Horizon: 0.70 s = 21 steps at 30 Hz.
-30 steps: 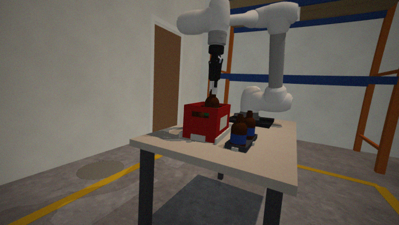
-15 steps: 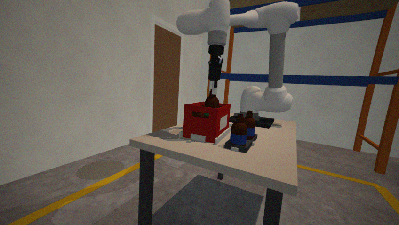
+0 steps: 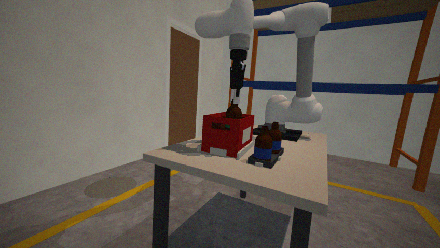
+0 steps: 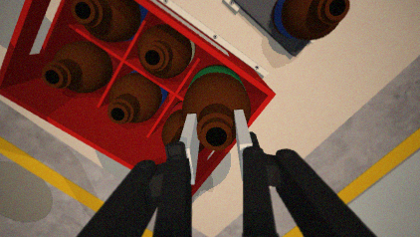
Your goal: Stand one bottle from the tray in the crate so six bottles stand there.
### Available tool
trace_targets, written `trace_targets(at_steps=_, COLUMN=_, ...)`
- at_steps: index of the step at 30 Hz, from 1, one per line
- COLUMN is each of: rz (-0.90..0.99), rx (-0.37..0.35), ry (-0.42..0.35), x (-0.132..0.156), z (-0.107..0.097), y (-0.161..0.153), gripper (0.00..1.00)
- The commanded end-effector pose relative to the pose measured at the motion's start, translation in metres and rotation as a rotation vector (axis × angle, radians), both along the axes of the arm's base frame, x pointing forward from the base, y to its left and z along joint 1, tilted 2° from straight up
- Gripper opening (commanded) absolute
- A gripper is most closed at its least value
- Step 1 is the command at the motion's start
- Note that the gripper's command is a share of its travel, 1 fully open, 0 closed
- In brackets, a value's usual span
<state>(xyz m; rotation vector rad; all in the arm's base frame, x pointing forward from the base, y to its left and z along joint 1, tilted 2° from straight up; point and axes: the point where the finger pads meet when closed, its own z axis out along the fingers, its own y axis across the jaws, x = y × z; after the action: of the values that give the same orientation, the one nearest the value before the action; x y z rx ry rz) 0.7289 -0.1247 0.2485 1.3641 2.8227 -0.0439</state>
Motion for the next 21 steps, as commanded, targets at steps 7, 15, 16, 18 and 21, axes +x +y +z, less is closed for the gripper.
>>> trace_targets(at_steps=7, rz=0.0, rx=0.0, ry=0.0, x=0.0, z=0.0, y=0.0, gripper=0.0)
trace_targets(at_steps=15, rz=0.0, rx=0.0, ry=0.0, x=-0.0001, z=-0.0021, y=-0.0001, gripper=0.0)
trace_targets(at_steps=16, rz=0.0, rx=0.0, ry=0.0, x=-0.0001, z=-0.0021, y=-0.0001, gripper=0.0)
trace_targets(at_steps=18, rz=0.0, rx=0.0, ry=0.0, x=-0.0001, z=-0.0026, y=-0.0001, gripper=0.0)
trace_targets(at_steps=21, rz=0.0, rx=0.0, ry=0.0, x=-0.0001, z=-0.0045, y=-0.0001, gripper=0.0)
